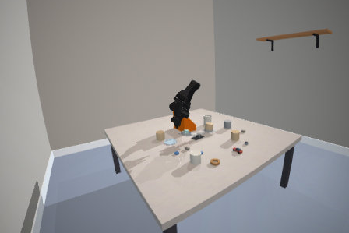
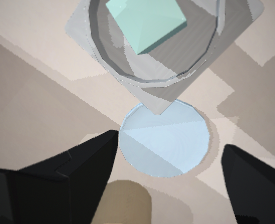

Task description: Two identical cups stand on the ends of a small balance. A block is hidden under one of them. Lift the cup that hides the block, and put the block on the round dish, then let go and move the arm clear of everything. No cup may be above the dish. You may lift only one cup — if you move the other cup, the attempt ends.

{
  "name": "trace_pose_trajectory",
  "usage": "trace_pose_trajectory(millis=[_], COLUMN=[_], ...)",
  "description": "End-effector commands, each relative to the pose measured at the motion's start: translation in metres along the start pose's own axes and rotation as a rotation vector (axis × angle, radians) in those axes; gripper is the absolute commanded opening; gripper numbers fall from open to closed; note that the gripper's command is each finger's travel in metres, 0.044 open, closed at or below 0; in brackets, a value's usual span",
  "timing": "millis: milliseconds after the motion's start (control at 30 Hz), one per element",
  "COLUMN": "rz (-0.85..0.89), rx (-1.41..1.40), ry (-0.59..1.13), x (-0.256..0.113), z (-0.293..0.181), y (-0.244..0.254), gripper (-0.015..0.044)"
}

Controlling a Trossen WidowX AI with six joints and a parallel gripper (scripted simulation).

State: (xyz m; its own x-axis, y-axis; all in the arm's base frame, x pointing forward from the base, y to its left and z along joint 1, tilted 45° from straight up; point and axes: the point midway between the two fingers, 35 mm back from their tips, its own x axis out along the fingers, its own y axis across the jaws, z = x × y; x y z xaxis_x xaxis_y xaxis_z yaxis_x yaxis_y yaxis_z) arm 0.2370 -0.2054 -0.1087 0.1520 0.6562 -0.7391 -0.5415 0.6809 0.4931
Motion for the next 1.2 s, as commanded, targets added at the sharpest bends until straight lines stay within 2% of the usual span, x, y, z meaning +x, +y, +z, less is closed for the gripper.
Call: trace_pose_trajectory(millis=[0, 533, 767, 1167], rz=[-0.003, 0.016, 0.016, 0.016], rx=[-0.139, -0.667, -0.673, -0.673], ry=[-0.009, -0.036, -0.036, -0.037], x=[-0.005, -0.008, -0.007, 0.016], z=[0.014, 0.057, 0.058, 0.059], y=[0.002, 0.016, 0.016, 0.017], gripper=[0.026, 0.026, 0.026, 0.026])
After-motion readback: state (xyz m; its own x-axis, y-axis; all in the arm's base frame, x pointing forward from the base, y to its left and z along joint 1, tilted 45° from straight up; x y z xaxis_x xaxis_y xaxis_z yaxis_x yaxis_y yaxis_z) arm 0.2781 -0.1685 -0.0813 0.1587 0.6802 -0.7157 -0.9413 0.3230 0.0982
